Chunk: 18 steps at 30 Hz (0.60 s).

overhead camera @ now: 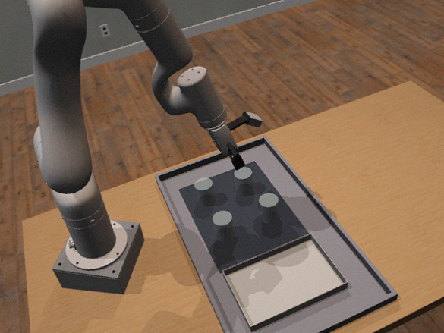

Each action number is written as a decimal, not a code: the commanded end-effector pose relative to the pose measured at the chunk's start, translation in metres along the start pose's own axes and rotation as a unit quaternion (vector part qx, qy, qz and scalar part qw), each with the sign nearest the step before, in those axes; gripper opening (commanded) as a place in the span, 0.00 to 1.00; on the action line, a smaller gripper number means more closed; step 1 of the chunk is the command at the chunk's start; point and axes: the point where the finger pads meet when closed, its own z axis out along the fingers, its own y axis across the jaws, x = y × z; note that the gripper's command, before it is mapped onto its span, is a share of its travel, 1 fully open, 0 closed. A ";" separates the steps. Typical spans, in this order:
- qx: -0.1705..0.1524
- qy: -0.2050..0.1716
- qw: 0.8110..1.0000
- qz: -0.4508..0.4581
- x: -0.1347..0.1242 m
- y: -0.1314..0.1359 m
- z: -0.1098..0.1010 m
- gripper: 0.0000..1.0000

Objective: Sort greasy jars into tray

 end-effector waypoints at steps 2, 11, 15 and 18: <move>0.020 -0.067 0.998 0.004 -0.003 0.000 -0.001 1.00; 0.022 -0.092 0.996 0.007 -0.006 -0.001 -0.001 1.00; 0.022 -0.092 0.996 0.007 -0.006 -0.001 -0.001 1.00; 0.033 -0.121 0.992 0.008 -0.007 -0.001 -0.001 1.00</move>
